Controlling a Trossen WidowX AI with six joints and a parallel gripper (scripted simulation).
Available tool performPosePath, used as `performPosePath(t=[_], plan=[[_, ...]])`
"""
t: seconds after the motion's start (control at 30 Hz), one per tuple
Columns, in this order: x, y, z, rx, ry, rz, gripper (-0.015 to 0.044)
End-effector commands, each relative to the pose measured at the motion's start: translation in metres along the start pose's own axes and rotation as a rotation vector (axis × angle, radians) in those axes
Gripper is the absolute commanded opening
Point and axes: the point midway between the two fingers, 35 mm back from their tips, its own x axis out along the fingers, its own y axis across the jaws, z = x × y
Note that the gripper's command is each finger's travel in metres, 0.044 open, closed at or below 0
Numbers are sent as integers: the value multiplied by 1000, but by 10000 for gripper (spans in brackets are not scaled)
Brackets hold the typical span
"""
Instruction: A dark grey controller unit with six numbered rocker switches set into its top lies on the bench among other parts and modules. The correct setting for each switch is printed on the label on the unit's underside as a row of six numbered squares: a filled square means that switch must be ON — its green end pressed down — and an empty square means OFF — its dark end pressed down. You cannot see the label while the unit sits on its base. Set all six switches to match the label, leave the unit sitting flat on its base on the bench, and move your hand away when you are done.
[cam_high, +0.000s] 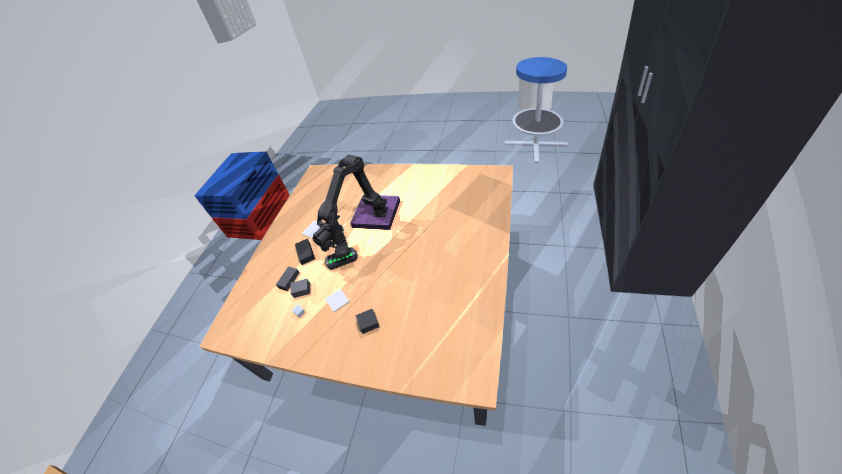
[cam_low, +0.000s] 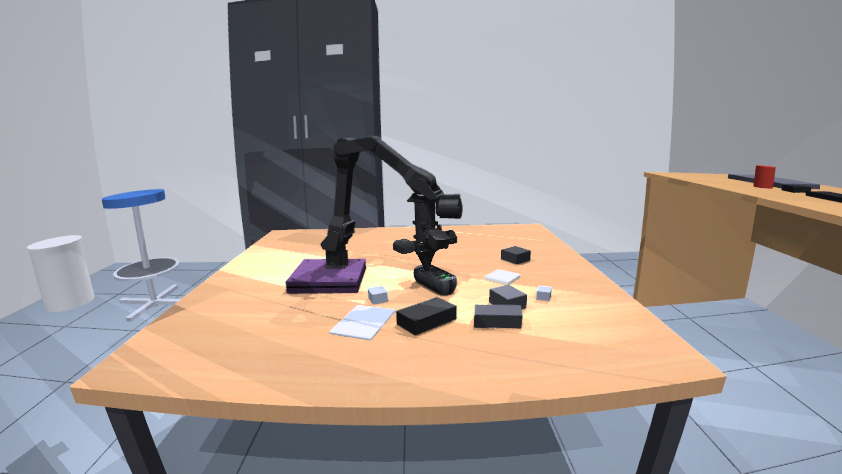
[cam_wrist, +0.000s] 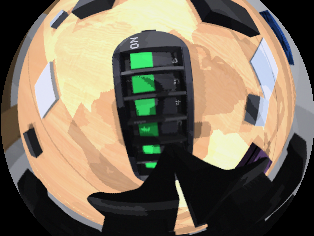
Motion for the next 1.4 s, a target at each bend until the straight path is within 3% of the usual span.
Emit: performPosePath(t=[0.0,0.8,0.97,1.2,1.37], plan=[[7,-1,-2,-4,10,-8,0],[7,-1,-2,-4,10,-8,0],[-35,-1,-1,-3,10,-7,0],[-38,-1,0,-4,10,-7,0],[-38,-1,33,-3,8,-8,0]])
